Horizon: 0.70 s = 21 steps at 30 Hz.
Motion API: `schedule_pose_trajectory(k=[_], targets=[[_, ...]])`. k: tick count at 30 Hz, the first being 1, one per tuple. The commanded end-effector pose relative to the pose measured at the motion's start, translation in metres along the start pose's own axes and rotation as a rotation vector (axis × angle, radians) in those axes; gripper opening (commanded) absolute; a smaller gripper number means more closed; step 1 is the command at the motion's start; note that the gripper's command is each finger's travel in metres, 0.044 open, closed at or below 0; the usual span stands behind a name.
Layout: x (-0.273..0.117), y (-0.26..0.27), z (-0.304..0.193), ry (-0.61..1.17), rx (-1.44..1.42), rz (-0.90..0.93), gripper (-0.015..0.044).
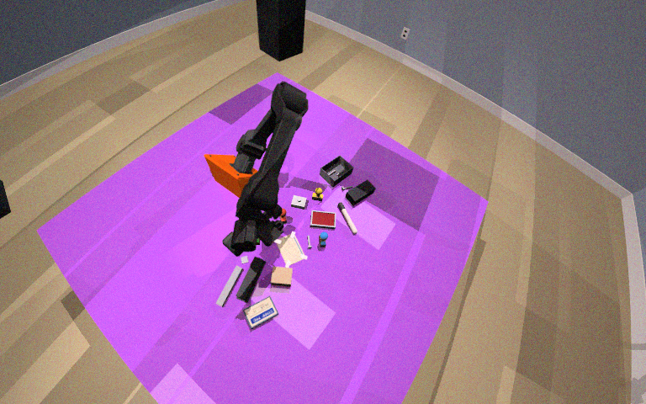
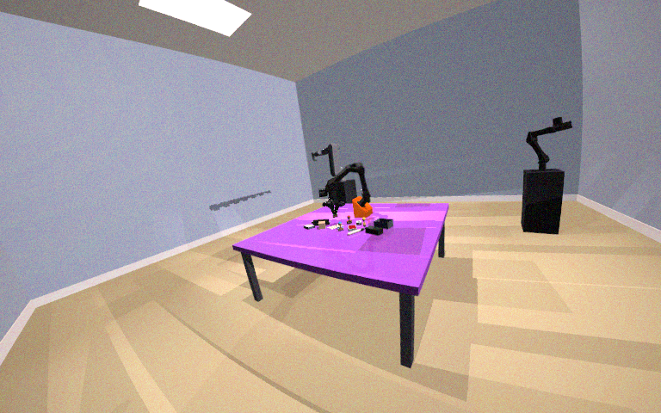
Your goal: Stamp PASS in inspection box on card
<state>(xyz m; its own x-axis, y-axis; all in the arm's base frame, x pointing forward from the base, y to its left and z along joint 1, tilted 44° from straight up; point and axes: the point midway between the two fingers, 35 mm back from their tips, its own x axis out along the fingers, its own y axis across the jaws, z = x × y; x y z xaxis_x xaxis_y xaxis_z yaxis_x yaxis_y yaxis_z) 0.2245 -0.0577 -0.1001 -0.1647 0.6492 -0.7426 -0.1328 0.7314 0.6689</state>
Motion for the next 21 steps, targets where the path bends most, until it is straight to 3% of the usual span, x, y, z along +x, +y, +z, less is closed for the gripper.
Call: schedule_pose_trajectory(k=[1,21], targets=[[-0.0026,-0.0008,0.0000,0.004,-0.006,-0.005,0.0000],[-0.0124,-0.0005,-0.0007,0.006,-0.006,-0.009,0.0000]])
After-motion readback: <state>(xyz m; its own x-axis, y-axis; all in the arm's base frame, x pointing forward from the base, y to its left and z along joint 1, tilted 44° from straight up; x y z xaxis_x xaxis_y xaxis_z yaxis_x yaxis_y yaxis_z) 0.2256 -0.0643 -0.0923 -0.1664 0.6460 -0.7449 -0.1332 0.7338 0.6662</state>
